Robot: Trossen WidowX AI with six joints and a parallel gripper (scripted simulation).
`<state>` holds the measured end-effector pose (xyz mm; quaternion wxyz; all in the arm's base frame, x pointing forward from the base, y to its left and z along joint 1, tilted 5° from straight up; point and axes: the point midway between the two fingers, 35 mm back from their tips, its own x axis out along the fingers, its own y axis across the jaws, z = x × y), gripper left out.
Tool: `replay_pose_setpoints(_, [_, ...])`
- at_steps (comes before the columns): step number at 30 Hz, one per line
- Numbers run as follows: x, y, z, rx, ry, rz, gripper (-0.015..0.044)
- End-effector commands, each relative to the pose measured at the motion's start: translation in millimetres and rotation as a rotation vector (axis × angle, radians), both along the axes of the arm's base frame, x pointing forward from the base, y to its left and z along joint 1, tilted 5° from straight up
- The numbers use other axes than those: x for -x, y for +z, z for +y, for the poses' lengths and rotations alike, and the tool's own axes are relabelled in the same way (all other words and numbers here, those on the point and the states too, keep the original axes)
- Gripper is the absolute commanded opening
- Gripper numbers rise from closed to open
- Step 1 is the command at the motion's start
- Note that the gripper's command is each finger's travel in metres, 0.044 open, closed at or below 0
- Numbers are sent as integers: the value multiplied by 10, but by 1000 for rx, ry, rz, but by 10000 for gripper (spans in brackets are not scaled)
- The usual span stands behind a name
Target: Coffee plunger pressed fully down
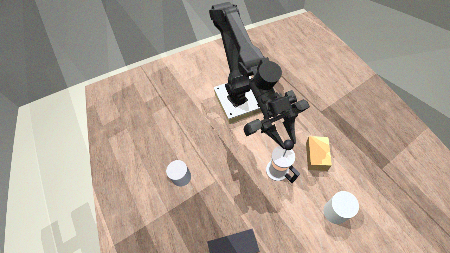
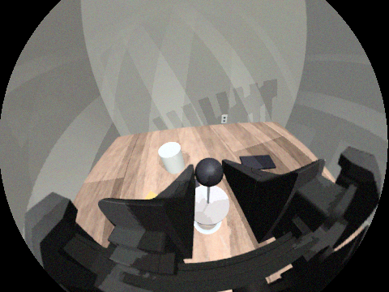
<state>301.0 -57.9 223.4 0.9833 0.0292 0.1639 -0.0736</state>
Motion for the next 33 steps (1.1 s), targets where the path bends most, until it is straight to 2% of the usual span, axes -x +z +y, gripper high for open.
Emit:
replay_pose_setpoints(1, [7, -412, 11, -26, -2, 97, 120])
replay_pose_setpoints(13, [-83, -565, 12, -26, -2, 96, 120])
replay_pose_setpoints(33, [-187, -537, -2, -26, -1, 95, 120])
